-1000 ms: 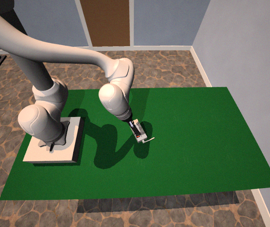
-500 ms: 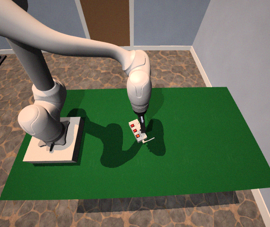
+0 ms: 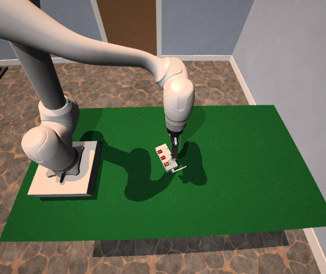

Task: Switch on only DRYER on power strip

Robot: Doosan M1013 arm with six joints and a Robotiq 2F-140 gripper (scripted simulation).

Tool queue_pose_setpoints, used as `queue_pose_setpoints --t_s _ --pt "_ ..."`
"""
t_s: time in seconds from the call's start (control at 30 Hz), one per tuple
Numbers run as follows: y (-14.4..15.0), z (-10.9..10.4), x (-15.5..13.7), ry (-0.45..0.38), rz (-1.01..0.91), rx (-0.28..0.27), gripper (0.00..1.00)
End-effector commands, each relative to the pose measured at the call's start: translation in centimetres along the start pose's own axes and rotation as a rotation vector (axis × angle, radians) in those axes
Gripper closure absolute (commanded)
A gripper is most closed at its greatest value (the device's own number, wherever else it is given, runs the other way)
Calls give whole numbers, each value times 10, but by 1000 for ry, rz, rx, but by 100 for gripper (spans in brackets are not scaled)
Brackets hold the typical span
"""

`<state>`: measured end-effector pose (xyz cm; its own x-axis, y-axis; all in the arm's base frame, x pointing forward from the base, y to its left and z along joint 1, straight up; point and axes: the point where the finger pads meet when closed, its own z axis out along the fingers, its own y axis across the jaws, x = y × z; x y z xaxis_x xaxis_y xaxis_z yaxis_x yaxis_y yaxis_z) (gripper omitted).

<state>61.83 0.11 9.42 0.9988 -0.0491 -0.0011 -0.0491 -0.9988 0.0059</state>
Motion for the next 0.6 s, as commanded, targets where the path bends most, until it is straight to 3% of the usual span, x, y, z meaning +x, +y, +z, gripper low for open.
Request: queue_pose_setpoints --t_s 0.0,0.3,0.57 --pt "0 0 0 0 0 0 0" --pt "0 2 -1 0 -70 0 0" --pt "1 15 -12 0 -513 -1 0"
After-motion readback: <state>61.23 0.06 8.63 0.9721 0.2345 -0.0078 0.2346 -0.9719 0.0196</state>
